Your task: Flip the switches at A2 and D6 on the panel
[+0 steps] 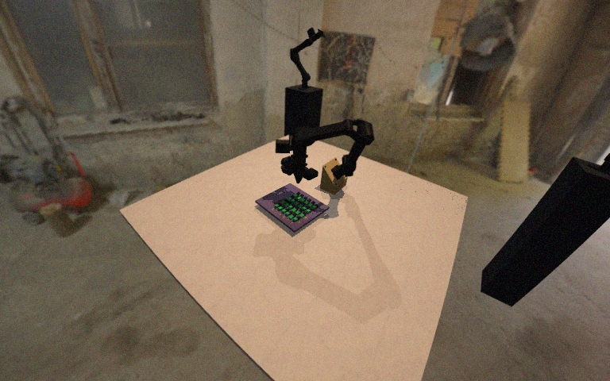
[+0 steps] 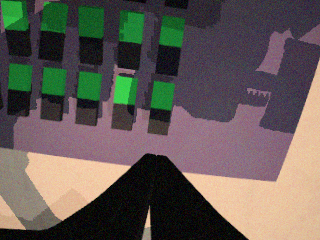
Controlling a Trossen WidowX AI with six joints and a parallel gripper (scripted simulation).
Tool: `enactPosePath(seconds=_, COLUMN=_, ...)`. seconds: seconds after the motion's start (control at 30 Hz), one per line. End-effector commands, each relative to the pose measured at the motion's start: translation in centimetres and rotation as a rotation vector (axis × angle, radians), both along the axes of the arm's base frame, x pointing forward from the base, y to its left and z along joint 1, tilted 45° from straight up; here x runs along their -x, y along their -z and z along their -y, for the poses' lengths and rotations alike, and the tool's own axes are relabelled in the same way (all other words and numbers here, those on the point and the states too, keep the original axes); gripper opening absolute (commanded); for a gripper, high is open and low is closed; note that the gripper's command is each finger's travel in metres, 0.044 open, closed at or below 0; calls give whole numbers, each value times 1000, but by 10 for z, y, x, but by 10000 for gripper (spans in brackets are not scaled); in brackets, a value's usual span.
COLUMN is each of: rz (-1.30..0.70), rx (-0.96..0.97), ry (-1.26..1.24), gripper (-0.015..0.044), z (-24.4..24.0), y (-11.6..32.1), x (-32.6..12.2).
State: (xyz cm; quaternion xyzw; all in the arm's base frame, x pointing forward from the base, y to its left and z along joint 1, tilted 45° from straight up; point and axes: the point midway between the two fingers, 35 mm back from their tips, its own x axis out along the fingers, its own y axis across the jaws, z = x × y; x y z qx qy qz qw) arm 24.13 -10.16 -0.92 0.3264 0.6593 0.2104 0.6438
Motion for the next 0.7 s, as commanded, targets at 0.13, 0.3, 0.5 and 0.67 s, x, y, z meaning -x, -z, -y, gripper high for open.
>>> enactPosePath(seconds=0.13, rz=29, rx=12, ry=-9, gripper=0, z=-13, y=15, x=8)
enactPosePath(seconds=0.3, rz=39, rx=12, ry=0, gripper=0, z=-25, y=26, x=8)
enactPosePath(seconds=0.5, rz=39, rx=12, ry=0, gripper=0, z=-33, y=34, x=8)
enactPosePath(seconds=0.67, rz=39, rx=12, ry=0, gripper=0, z=-36, y=37, x=7)
